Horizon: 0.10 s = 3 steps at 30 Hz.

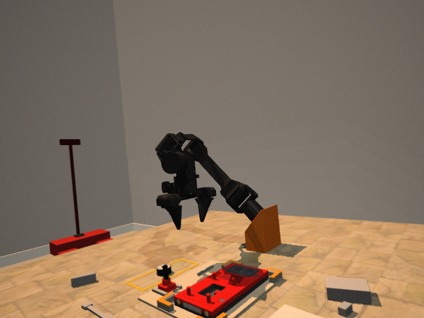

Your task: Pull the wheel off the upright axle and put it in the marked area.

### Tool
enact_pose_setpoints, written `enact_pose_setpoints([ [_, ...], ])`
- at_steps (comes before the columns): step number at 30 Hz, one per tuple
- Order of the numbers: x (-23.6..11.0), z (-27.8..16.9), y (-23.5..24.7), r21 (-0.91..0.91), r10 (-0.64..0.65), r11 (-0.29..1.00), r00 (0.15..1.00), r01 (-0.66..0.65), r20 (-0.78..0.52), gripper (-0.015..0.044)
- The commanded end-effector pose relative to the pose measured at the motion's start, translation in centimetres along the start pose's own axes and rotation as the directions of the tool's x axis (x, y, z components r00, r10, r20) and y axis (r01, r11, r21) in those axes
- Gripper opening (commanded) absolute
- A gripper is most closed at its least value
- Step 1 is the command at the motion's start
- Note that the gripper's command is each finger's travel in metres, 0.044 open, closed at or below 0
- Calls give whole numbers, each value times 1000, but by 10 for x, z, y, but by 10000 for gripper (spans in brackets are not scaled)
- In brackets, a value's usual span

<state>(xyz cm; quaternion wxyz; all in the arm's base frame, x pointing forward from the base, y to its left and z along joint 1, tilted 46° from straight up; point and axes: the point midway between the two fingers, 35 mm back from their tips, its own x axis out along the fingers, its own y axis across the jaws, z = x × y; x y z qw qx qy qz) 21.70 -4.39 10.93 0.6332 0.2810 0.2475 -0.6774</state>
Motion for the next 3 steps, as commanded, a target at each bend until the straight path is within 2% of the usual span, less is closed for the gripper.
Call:
enact_pose_setpoints([
  [1, 0, 0, -1, 1, -3, 1000, 1000, 3, -2, 440],
  [3, 0, 0, -1, 1, -3, 1000, 1000, 3, -2, 440],
])
